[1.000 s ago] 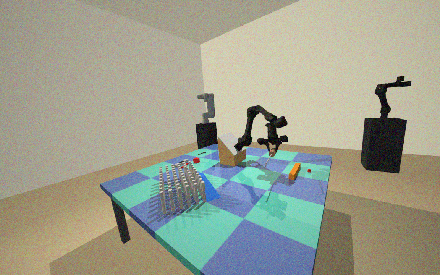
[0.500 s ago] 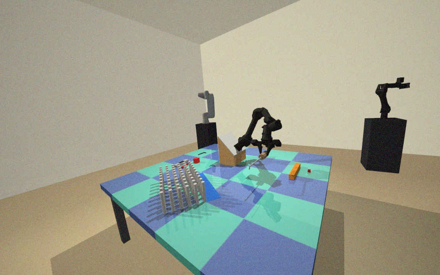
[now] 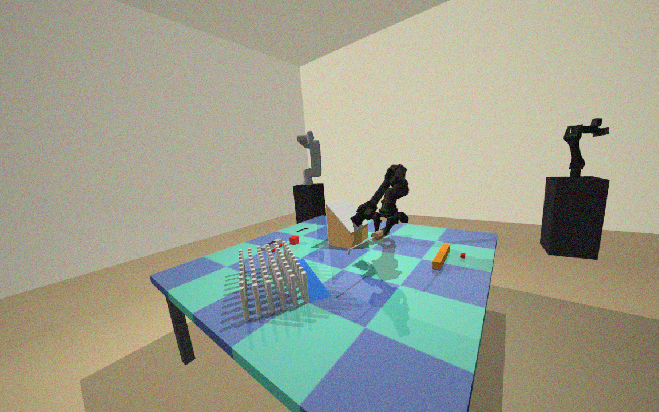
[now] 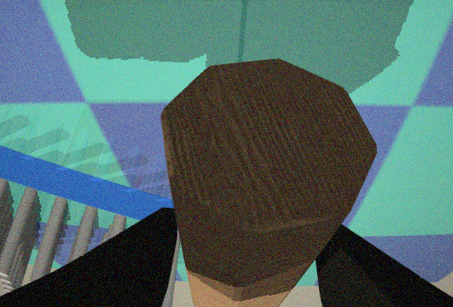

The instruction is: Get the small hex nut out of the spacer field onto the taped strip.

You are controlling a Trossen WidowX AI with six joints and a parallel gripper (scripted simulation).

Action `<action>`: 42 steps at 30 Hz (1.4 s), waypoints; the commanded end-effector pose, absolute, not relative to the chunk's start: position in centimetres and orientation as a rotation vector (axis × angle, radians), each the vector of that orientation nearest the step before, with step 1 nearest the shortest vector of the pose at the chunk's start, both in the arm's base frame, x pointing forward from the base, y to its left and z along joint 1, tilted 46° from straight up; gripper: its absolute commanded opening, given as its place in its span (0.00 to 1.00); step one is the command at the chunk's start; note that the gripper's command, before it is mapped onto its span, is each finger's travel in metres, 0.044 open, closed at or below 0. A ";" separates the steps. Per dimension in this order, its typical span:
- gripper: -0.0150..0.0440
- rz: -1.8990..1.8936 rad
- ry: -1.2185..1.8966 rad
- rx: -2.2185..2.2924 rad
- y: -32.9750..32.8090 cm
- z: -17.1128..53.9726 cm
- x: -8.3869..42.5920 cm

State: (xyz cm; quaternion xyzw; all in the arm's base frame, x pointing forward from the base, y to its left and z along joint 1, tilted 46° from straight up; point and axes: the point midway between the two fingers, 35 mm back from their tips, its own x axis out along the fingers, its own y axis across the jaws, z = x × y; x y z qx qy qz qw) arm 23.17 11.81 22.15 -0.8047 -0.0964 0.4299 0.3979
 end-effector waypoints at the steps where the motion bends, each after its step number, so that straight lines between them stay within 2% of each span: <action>1: 0.25 1.102 -0.196 -2.018 10.5 21.0 24.1; 21: 0.25 1.122 -0.032 -1.865 4.3 16.8 26.3; 42: 0.25 1.034 0.074 -1.665 -2.6 13.4 26.2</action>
